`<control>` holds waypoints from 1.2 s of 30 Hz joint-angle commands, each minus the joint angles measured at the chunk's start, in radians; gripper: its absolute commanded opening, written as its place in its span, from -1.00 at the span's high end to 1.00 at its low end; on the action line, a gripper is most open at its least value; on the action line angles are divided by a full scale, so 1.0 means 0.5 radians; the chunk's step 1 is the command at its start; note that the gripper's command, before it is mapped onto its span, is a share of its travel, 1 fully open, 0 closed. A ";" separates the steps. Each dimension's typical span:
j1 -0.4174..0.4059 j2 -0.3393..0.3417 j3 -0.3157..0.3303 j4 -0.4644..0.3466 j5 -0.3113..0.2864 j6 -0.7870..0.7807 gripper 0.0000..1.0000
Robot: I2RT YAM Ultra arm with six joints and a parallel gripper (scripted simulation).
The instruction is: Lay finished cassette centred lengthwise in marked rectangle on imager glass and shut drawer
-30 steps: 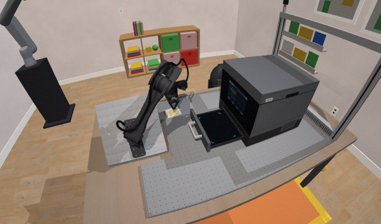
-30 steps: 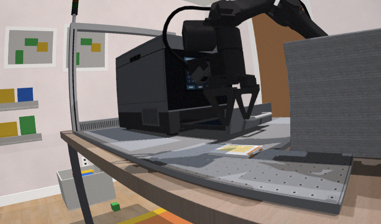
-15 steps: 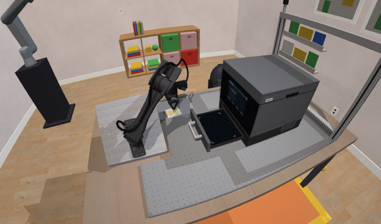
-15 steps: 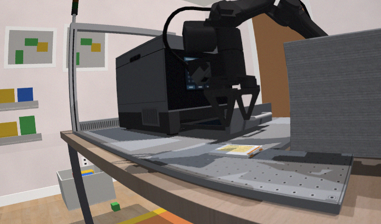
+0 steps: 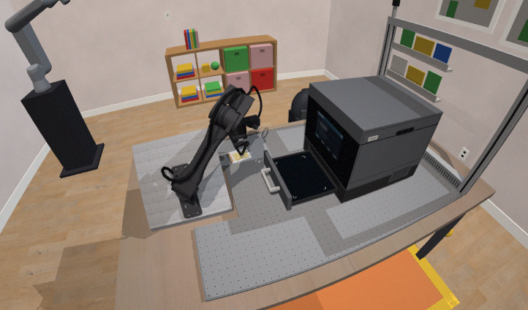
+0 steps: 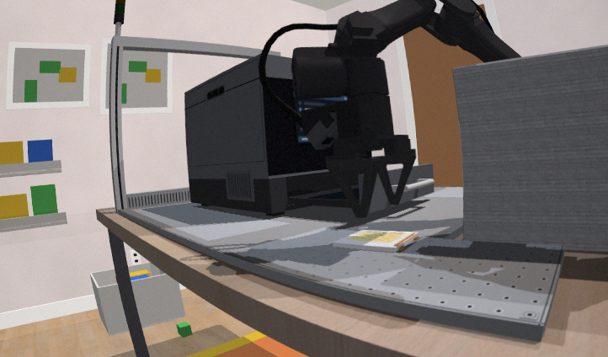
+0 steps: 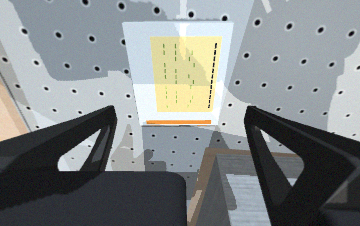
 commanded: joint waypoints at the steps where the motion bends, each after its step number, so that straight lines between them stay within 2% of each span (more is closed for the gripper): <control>1: -0.001 0.027 -0.030 0.050 0.029 -0.032 -1.00; 2: 0.027 0.030 0.050 0.064 0.033 -0.037 -1.00; 6: -0.019 0.045 -0.048 0.095 0.039 -0.049 -1.00; 9: -0.031 0.055 -0.064 0.126 0.045 -0.060 -1.00; 26: -0.079 0.111 -0.127 0.272 0.077 -0.116 -1.00; 30: -0.057 0.114 -0.085 0.279 0.078 -0.117 -1.00; 36: -0.068 0.104 -0.123 0.271 0.078 -0.120 -1.00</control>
